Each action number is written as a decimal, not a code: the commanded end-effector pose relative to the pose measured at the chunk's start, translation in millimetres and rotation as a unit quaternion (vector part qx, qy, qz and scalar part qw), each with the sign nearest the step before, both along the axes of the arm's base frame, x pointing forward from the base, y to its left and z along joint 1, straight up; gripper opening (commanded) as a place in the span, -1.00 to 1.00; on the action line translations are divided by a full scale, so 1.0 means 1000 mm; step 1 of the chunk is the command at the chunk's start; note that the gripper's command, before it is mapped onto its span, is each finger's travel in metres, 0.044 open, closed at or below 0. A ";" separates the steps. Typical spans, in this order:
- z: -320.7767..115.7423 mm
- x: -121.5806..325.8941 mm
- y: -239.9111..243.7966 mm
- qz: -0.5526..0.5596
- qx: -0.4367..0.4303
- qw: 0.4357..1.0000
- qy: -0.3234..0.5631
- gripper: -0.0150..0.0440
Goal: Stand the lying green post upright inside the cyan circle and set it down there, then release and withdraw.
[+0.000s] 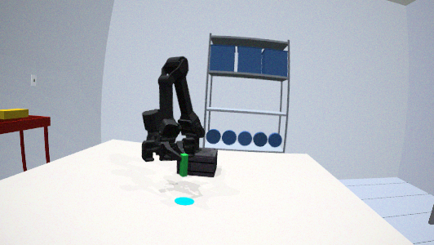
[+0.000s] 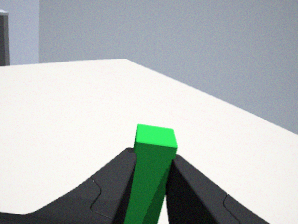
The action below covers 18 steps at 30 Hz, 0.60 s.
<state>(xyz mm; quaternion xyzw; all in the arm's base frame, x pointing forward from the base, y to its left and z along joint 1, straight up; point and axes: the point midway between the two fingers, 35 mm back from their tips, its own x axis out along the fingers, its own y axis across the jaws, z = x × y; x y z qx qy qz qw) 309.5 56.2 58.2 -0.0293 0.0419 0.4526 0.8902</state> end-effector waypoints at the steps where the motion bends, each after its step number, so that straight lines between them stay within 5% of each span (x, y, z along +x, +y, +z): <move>1: -0.006 0.003 -0.001 0.003 -0.006 1.000 -0.008 -0.42; 18: -0.052 0.001 0.000 0.012 -0.022 1.000 -0.012 -0.42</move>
